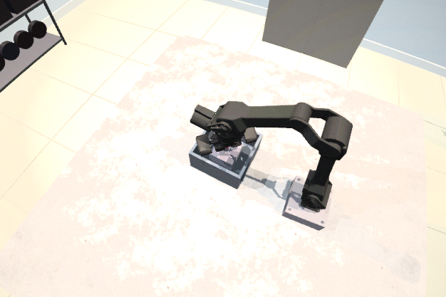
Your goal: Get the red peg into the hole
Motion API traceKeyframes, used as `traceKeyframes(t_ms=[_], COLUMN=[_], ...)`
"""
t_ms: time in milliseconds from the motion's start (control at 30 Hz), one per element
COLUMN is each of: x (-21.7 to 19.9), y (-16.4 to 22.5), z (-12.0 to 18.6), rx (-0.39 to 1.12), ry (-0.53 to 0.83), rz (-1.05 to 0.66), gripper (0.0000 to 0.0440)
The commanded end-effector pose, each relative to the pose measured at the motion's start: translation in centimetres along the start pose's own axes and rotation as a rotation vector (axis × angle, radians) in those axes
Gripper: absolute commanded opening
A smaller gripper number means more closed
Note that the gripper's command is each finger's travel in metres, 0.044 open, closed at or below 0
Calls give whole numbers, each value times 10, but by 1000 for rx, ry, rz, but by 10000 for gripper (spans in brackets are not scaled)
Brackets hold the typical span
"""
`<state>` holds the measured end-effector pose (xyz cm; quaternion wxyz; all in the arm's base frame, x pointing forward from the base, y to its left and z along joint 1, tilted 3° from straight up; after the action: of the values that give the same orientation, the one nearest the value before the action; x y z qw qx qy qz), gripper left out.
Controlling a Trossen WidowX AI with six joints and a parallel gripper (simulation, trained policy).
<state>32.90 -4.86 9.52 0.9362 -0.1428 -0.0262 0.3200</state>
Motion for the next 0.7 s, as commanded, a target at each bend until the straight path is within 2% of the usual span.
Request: traceKeyframes(t_ms=[0,200,333,667], x=[-1,0,2,32], y=[2,2,-7,-39], z=[-12,-26,-25,-11], rx=[33,77,78,71], ry=[-7,-12,-24,-154], rz=[43,77,100,87], gripper=[16,149,168,424])
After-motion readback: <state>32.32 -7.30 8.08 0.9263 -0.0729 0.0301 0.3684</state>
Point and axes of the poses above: the point midway between the two fingers, 35 mm back from their tips, its own z axis back along the fingers, its own x axis across the jaws, y = z × x, the point moved 2 cm from there along z, back along the fingers, and after that the axes turned 1 degree about -z, right-handed, at the moved point
